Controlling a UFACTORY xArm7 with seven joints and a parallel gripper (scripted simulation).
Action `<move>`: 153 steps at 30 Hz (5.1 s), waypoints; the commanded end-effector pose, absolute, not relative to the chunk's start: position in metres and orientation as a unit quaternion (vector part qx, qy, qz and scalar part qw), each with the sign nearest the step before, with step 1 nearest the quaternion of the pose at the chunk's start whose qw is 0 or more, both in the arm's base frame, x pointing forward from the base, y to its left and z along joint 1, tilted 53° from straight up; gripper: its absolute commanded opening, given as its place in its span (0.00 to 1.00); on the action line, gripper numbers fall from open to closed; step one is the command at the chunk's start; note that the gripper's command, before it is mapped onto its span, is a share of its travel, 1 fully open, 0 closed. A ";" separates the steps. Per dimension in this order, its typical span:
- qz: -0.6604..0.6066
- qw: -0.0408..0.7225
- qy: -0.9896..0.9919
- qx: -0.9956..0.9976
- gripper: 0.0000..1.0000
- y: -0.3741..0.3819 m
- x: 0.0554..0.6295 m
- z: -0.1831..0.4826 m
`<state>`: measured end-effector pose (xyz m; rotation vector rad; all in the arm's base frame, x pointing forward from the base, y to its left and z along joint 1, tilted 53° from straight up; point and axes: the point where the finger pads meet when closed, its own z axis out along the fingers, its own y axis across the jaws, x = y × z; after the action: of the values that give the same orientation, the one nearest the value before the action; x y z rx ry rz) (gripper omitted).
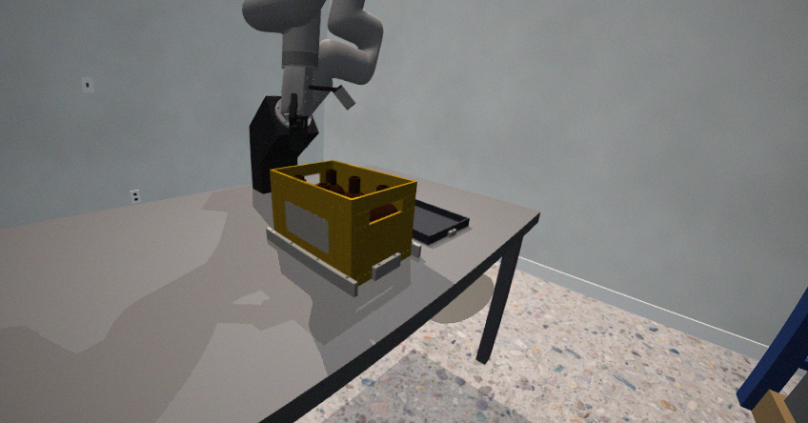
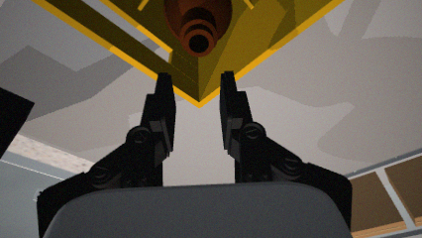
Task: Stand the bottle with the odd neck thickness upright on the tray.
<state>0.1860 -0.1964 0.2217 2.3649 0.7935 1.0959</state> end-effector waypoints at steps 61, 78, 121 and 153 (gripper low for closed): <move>0.396 0.207 0.285 0.848 0.65 -0.201 0.203 0.210; 0.396 0.207 0.285 0.848 0.65 -0.204 0.217 0.199; 0.396 0.207 0.285 0.848 0.65 -0.205 0.221 0.196; 0.396 0.207 0.285 0.848 0.65 -0.205 0.223 0.194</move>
<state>0.2224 -0.2047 0.1943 2.3627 0.7961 1.1025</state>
